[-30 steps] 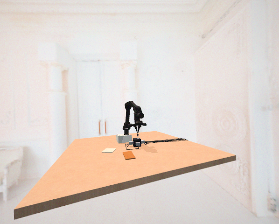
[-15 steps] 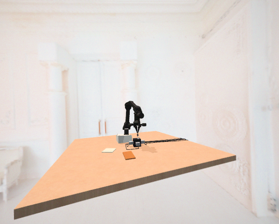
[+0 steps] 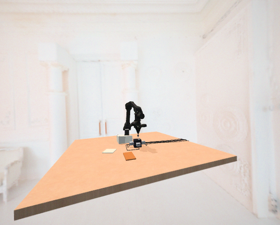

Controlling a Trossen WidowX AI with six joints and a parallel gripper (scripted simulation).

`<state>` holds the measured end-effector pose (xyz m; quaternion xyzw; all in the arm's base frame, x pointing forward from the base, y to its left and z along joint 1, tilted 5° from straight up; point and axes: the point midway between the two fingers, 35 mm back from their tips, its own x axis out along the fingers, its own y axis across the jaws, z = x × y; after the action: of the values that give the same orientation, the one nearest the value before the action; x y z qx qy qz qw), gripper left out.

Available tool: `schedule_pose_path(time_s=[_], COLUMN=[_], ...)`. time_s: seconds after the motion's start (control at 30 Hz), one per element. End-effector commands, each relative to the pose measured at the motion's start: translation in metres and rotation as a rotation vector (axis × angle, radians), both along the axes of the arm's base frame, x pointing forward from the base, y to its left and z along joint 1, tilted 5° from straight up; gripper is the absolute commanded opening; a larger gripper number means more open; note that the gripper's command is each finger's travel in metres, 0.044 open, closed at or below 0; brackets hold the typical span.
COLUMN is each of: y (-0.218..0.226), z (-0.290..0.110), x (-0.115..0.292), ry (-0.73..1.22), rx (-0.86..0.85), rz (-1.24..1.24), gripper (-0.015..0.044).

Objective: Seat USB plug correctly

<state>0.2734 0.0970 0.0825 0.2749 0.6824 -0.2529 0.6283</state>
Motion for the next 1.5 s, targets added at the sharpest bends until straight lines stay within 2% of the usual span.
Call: schedule_pose_path(time_s=[0.0, 0.9, 1.47], y=[0.0, 0.0, 0.0002], z=[-0.0002, -0.0002, -0.0004], x=[-0.0002, -0.0002, 0.0001], ry=[0.008, 0.048, 0.048], rx=[-0.008, -0.05, -0.048], rz=[-0.124, -0.824, -0.834], gripper=[0.0, 0.0, 0.0])
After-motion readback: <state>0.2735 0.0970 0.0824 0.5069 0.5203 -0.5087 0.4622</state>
